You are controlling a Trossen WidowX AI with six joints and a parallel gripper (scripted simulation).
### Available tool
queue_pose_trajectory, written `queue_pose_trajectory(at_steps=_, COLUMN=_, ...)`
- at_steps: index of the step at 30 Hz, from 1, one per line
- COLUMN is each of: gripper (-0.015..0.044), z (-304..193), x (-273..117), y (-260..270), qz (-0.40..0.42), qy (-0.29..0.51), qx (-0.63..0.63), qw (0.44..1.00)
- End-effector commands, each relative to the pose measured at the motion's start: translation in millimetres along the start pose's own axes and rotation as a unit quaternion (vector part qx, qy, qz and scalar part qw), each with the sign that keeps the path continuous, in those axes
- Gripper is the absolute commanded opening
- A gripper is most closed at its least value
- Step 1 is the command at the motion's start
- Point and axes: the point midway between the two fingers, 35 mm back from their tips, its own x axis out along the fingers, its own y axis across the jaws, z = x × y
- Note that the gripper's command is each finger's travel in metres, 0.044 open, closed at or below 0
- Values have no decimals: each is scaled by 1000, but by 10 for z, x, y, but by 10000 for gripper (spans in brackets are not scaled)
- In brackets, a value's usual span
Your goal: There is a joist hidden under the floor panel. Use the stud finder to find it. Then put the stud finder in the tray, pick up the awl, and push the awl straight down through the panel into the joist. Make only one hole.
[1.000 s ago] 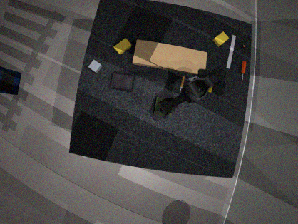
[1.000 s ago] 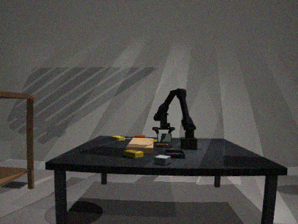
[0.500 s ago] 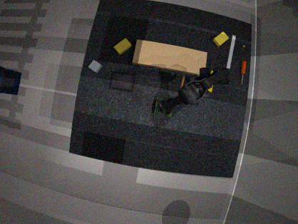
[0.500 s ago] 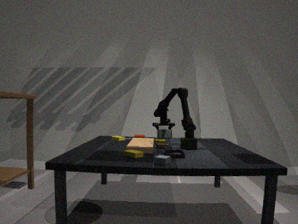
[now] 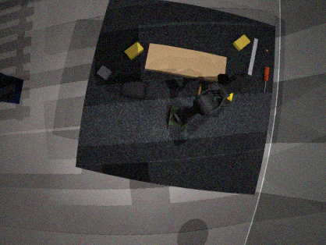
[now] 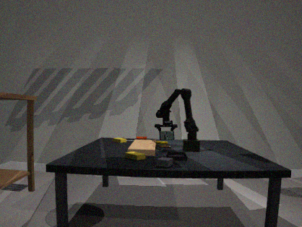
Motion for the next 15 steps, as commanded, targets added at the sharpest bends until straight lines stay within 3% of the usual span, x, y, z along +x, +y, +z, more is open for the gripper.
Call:
queue_pose_trajectory(at_steps=1, gripper=0, z=4, x=-11, y=-3, qz=0, qy=14, qx=1, qw=1000)
queue_pose_trajectory(at_steps=15, gripper=0, z=24, x=12, y=-1, qz=1, qy=47, qx=2, qw=999)
